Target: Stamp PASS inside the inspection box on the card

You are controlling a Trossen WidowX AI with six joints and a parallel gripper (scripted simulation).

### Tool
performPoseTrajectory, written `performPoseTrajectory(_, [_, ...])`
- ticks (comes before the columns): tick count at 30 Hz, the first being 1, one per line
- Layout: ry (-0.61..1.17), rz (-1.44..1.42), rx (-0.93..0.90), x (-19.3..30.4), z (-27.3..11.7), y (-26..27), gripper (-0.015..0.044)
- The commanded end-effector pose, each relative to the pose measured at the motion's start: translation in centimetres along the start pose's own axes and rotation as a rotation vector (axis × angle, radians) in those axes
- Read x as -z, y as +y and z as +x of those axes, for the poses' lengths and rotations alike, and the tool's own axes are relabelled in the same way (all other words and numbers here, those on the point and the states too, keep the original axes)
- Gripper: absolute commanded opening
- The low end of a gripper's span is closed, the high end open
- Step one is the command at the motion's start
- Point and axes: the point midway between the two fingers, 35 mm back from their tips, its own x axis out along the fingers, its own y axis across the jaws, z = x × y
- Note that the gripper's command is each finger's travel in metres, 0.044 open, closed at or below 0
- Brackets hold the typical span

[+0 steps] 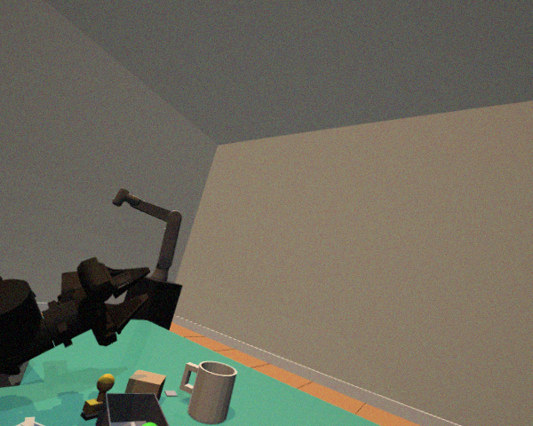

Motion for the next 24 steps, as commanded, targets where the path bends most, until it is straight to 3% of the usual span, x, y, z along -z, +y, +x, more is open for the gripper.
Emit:
performPoseTrajectory(1, [0.008,0.018,-0.003,0.3,0.1,0.0,0.0374])
performPoseTrajectory(7, [0.292,0.563,-0.075,8.8,2.8,1.0,0.0226])
performPoseTrajectory(16, [0.926,1.269,-0.116,17.9,4.7,3.4,0.0226])
performPoseTrajectory(24, [1.453,1.498,0.05,20.8,3.9,2.4,0.0226])
